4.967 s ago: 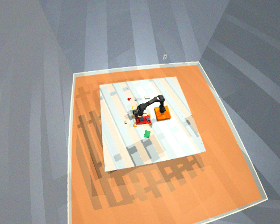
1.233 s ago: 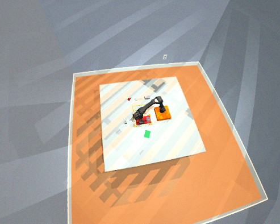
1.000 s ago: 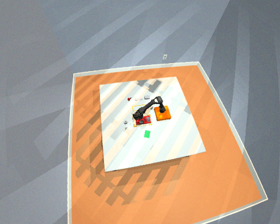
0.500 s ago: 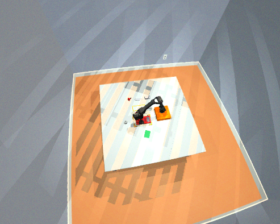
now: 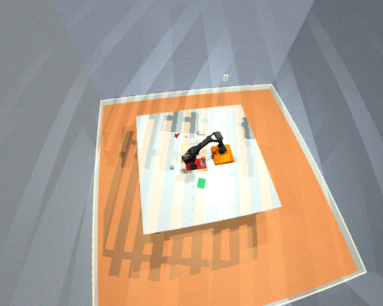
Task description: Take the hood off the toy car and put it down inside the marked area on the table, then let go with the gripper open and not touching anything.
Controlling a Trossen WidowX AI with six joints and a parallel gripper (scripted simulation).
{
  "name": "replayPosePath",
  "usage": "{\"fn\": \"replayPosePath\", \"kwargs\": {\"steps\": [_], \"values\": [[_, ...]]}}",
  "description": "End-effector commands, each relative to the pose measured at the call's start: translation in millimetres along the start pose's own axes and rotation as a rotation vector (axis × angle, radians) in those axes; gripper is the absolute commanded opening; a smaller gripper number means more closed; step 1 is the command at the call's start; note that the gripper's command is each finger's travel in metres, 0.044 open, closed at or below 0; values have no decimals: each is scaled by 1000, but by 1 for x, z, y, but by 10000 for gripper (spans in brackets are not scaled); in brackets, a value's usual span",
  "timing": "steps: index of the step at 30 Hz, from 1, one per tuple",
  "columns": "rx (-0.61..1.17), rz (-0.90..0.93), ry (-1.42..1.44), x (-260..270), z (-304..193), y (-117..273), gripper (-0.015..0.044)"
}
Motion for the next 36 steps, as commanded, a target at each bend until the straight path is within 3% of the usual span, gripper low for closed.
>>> {"fn": "replayPosePath", "kwargs": {"steps": [1,36], "values": [[-4,2,0,0,1,5,0],[-4,1,0,1,1,37,0]]}}
Point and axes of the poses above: the point midway between the two fingers, 35 mm back from their tips, its own y axis back along the fingers, its own x axis across the jaws, z = x × y, the point moved 1 cm from there along y, back along the fingers, and after that the axes turned 1 degree about -y, right-handed, at the moved point
